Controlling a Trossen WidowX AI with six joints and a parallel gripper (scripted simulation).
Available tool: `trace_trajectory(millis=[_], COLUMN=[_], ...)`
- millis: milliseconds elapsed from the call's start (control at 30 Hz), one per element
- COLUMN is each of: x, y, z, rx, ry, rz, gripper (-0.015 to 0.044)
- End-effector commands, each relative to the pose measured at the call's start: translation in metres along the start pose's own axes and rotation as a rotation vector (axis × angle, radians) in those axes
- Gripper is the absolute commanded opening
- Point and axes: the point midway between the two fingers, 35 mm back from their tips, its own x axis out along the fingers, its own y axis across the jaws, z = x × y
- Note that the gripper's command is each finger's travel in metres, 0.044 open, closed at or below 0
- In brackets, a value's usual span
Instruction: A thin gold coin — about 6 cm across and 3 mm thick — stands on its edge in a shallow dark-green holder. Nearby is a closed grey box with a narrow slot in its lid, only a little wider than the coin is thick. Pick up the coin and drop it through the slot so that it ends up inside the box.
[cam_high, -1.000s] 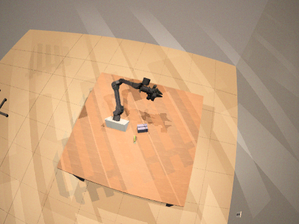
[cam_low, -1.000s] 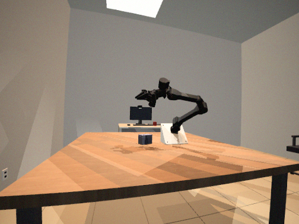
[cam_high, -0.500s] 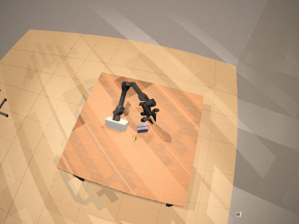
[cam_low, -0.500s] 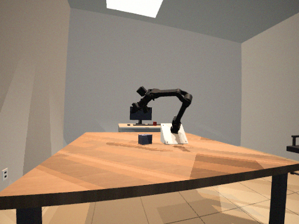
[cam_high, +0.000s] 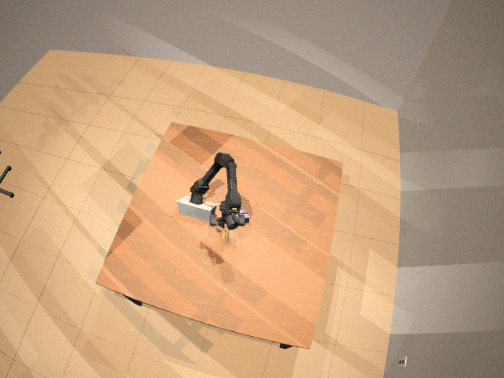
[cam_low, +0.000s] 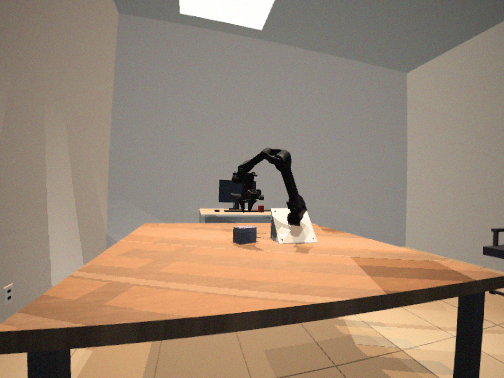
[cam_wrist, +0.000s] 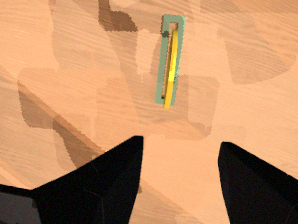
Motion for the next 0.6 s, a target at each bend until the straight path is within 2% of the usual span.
trace_trajectory(millis=[0, 100, 200, 567], x=[0.005, 0.008, 0.037, 0.055], y=[0.008, 0.008, 0.006, 0.005], z=[0.003, 0.003, 0.006, 0.009], rx=[0.050, 0.050, 0.049, 0.049], ry=[-0.077, -0.077, -0.078, -0.079], rz=[0.011, 0.011, 0.010, 0.010], gripper=[0.0161, 0.0161, 0.0161, 0.0161])
